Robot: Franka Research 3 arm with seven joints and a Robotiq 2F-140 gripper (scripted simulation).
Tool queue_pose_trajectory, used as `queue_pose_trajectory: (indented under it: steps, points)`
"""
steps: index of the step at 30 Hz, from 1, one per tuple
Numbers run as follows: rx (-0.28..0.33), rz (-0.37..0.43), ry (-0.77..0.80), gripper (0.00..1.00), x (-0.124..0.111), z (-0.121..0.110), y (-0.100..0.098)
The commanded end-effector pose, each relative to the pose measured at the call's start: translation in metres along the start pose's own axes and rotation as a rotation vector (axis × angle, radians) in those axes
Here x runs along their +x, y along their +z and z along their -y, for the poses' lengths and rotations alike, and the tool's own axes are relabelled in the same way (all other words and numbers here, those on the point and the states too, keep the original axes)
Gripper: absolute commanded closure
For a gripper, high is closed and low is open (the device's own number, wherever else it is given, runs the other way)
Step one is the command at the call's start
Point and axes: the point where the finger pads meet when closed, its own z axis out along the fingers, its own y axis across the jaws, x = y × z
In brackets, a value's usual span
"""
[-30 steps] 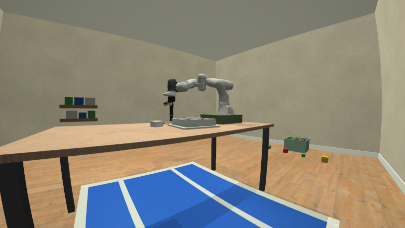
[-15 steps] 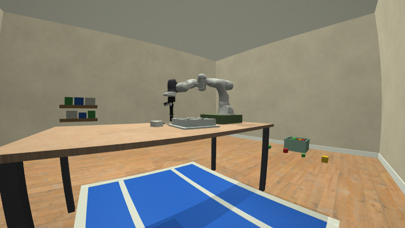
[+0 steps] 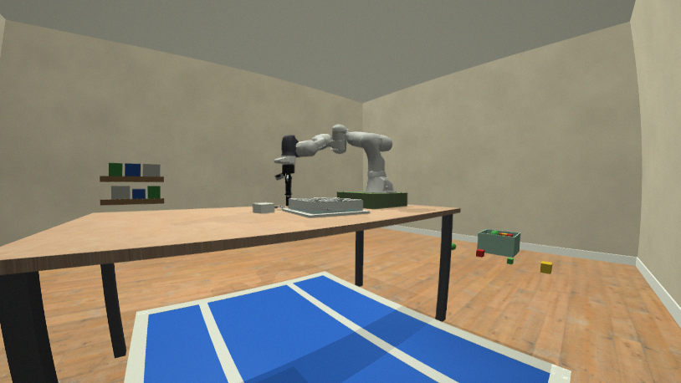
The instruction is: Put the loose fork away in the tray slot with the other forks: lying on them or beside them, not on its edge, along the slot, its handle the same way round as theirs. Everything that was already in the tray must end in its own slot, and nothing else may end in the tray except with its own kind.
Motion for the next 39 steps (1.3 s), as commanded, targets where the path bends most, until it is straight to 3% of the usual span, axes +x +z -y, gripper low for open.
queue_pose_trajectory:
  steps: [1,38,39]
  points:
    - [0.003,-0.005,0.007,0.75,0.0017,0.0012,0.0040]
    - [0.003,-0.005,0.007,0.75,0.0018,0.0012,0.0124]
    - [0.003,-0.005,0.007,0.88,0.0018,0.0012,0.0124]
